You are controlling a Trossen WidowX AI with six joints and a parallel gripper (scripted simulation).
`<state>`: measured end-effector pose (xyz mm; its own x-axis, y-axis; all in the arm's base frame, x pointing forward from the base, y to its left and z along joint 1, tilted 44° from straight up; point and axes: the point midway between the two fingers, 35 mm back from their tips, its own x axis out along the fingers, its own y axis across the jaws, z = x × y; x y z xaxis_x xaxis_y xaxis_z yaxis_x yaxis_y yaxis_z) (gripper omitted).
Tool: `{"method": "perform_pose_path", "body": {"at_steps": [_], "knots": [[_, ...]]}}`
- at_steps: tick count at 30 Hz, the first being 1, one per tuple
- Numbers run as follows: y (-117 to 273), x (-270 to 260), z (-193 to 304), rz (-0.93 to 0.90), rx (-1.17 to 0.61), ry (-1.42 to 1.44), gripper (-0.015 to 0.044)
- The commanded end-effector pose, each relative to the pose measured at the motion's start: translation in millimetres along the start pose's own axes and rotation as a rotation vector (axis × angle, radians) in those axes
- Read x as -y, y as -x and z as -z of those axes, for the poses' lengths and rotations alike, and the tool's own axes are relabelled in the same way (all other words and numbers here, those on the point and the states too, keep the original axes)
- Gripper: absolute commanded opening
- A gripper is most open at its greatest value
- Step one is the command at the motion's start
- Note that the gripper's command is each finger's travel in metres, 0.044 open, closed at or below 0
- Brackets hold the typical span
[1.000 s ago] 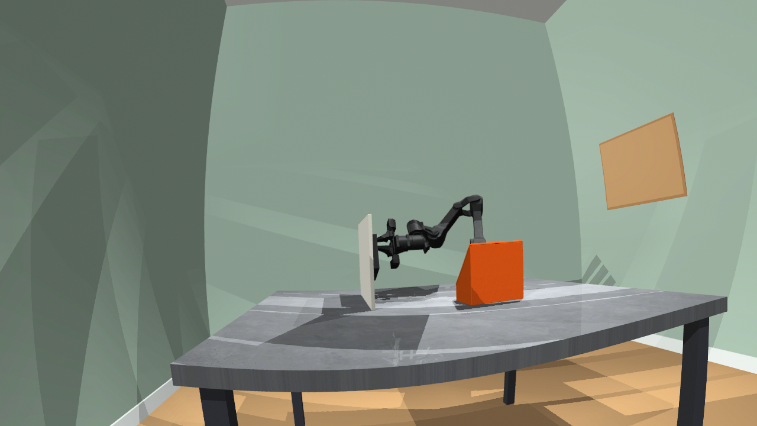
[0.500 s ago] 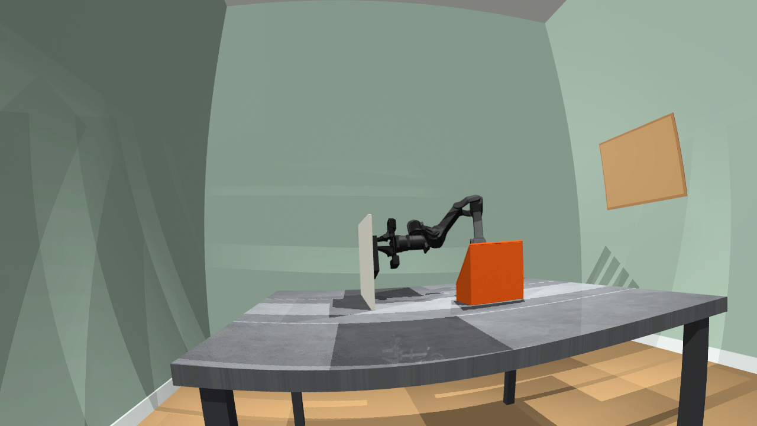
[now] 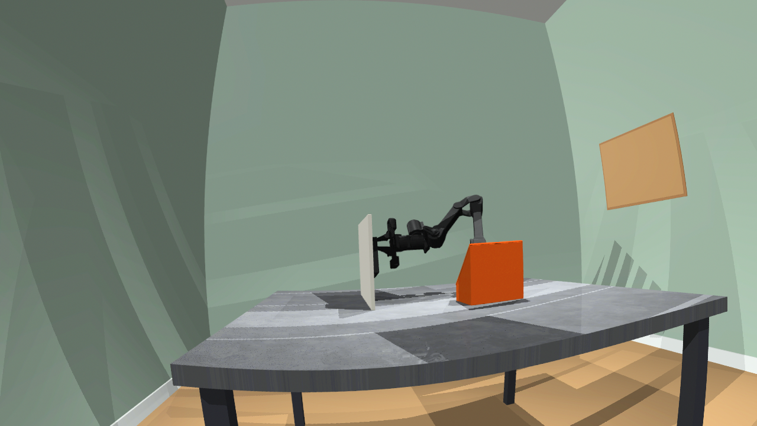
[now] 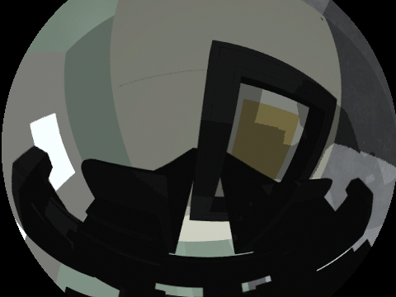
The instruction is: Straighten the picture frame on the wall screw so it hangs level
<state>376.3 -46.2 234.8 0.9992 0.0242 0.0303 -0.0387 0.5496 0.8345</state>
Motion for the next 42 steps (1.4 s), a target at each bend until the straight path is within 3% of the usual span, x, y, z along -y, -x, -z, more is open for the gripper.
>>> {"method": "perform_pose_path", "body": {"at_steps": [1, 37, 42], "knots": [[0.1, 0.1, -0.1, 0.001, 0.002, 0.021, 0.0], [-0.1, -0.9, 0.5, 0.0, 0.004, 0.215, 0.0], [-0.2, -0.8, 0.8, -0.001, 0.001, 0.194, 0.0131]]}}
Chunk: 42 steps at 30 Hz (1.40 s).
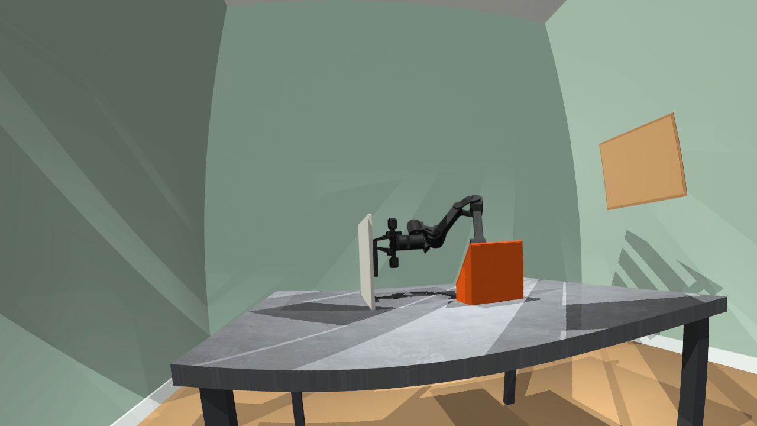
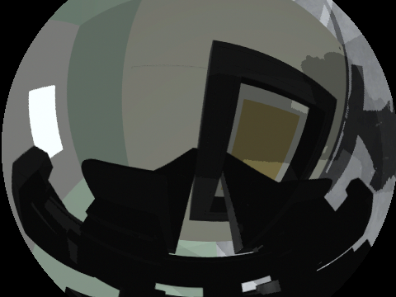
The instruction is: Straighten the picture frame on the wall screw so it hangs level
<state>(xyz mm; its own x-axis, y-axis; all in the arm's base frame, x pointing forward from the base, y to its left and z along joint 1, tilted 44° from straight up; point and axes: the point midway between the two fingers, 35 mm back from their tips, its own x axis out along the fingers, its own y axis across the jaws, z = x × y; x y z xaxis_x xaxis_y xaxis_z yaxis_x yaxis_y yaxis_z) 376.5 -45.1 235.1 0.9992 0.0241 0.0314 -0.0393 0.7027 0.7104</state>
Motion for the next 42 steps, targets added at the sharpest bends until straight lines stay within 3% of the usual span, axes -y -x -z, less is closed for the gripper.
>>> {"method": "perform_pose_path", "body": {"at_steps": [1, 5, 10, 21, 27, 38, 42], "knots": [[0, 0, 0, 0.0, 0.0, -0.004, 0.0158], [0, 0, 0, 0.0, 0.0, -0.004, 0.026], [7, 0, -2, 0.0, 0.0, -0.03, 0.026], [99, 6, 0, 0.0, -0.006, -0.43, 0.026], [97, 4, -6, 0.002, -0.001, -0.395, 0.026], [177, -28, -18, 0.003, -0.007, -0.427, 0.026], [188, -33, -14, 0.003, -0.008, -0.432, 0.026]]}}
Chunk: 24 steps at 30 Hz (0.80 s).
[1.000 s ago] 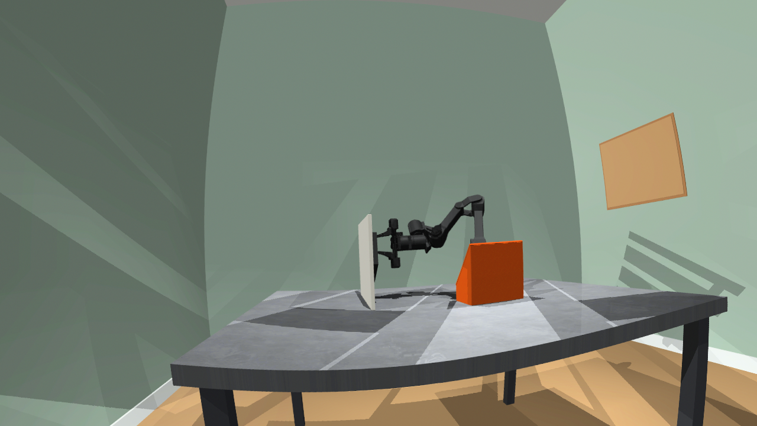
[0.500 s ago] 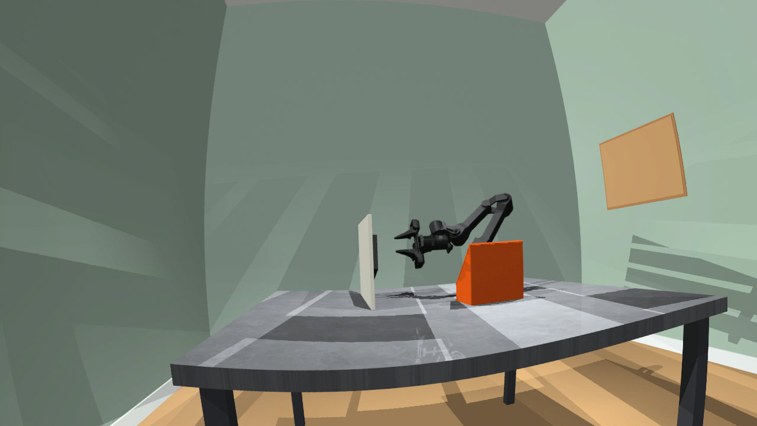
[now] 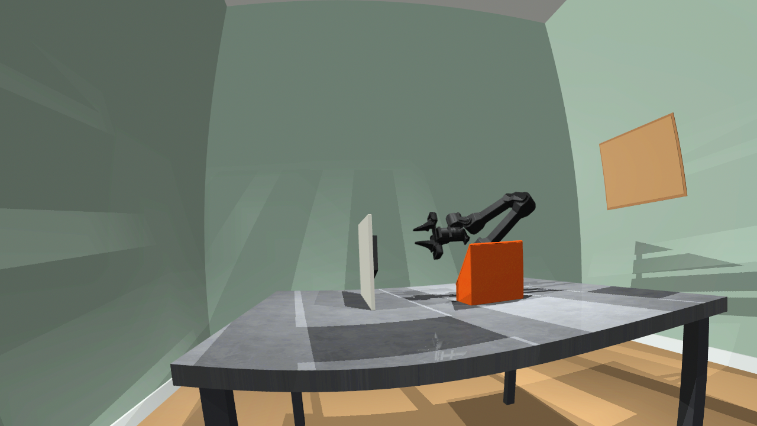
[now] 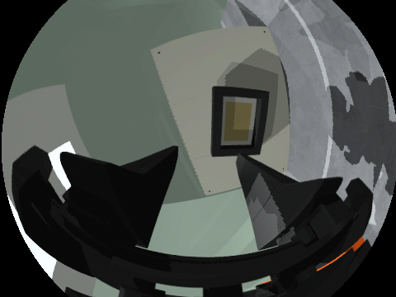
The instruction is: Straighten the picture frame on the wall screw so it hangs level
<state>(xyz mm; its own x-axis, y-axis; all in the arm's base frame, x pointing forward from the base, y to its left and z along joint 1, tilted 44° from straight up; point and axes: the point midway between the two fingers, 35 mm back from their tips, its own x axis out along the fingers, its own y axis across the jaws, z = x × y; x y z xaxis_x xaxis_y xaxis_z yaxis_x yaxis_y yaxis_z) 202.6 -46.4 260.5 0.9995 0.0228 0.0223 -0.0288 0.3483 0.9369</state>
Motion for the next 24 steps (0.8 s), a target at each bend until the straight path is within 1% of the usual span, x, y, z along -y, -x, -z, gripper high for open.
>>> {"method": "perform_pose_path", "body": {"at_steps": [1, 24], "knots": [[14.6, -6.0, 9.1, -0.004, -0.006, -0.008, 0.026], [14.6, -6.0, 9.1, -0.004, -0.006, -0.008, 0.026]]}}
